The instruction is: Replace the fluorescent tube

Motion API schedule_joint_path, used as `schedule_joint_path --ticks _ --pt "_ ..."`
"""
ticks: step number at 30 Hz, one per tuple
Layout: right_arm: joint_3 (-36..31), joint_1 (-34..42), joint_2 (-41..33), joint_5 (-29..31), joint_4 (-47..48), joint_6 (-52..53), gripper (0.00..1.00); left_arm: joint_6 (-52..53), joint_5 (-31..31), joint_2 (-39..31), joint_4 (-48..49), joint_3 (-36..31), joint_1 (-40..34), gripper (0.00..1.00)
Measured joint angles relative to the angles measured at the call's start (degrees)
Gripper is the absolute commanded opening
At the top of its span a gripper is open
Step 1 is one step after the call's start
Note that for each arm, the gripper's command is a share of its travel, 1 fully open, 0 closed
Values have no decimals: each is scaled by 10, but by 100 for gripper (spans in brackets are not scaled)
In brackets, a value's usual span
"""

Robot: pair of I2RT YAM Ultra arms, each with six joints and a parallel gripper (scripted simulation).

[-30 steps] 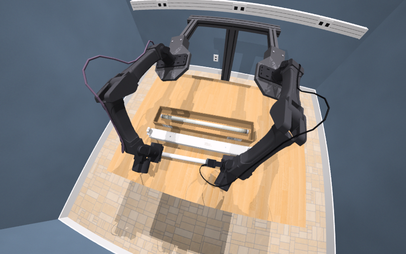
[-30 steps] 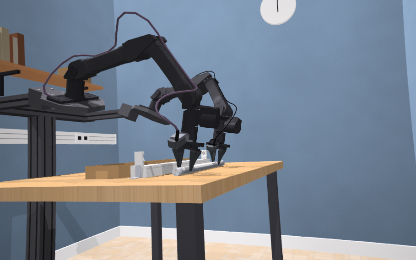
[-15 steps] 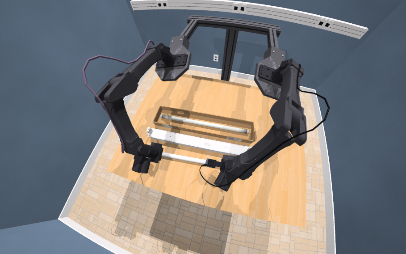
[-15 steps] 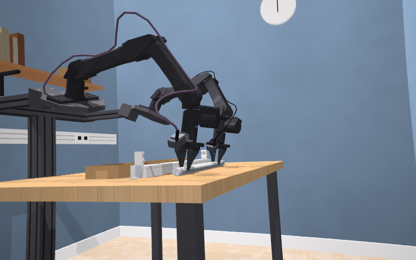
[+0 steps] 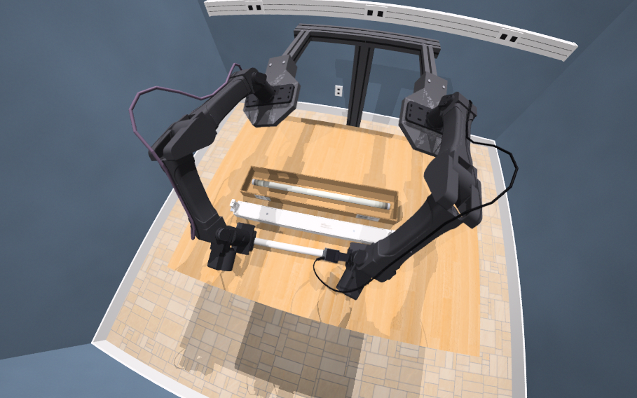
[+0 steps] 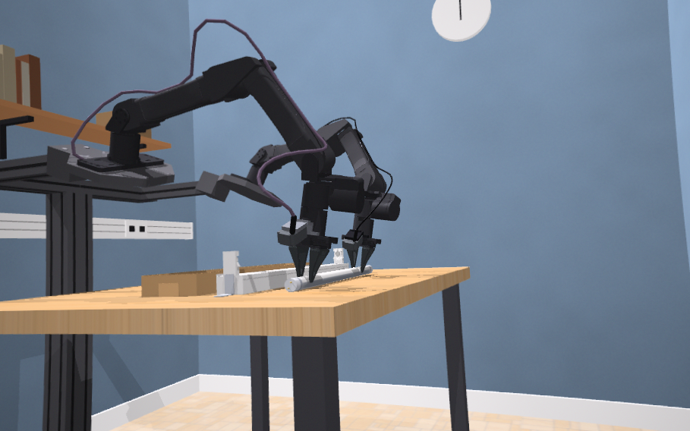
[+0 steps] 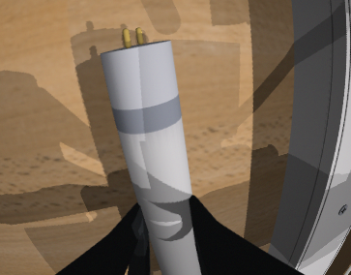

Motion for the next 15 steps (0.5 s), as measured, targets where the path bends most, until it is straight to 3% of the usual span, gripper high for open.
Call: schedule_joint_path --ticks 15 --pt "-1 0 -5 0 -2 0 11 -1 -1 -3 2 -3 0 11"
